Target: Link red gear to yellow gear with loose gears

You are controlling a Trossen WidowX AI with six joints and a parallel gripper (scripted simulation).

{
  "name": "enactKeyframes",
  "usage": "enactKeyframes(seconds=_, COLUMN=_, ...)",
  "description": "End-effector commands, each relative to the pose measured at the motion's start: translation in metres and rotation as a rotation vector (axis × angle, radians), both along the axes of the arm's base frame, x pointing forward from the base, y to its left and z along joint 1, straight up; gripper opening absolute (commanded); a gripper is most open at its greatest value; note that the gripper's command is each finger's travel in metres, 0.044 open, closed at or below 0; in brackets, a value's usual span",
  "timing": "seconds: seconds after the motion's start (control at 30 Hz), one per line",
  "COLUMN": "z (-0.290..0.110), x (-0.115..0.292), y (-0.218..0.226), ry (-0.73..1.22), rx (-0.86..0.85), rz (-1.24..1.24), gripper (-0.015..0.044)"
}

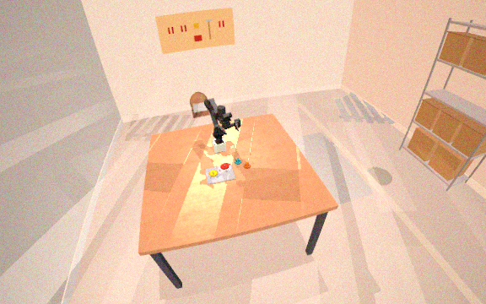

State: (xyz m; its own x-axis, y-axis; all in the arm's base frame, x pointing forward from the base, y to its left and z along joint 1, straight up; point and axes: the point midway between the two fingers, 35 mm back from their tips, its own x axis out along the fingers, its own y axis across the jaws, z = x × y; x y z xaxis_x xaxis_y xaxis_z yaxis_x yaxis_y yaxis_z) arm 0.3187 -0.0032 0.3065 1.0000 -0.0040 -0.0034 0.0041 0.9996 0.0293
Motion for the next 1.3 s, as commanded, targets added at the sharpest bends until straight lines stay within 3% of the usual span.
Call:
enactKeyframes(seconds=0.0, z=-0.002, x=0.001, y=0.001, ry=0.011, rx=0.007, rz=0.002, gripper=0.0426)
enactKeyframes(seconds=0.33, z=-0.148, x=0.014, y=0.035, ry=0.685, rx=0.36, rz=-0.039, gripper=0.044)
enactKeyframes(seconds=0.67, z=-0.27, x=-0.062, y=0.071, ry=1.433, rx=0.554, rz=-0.47, gripper=0.044)
enactKeyframes(seconds=1.27, z=-0.29, x=-0.073, y=0.066, ry=1.479, rx=0.551, rz=-0.52, gripper=0.044)
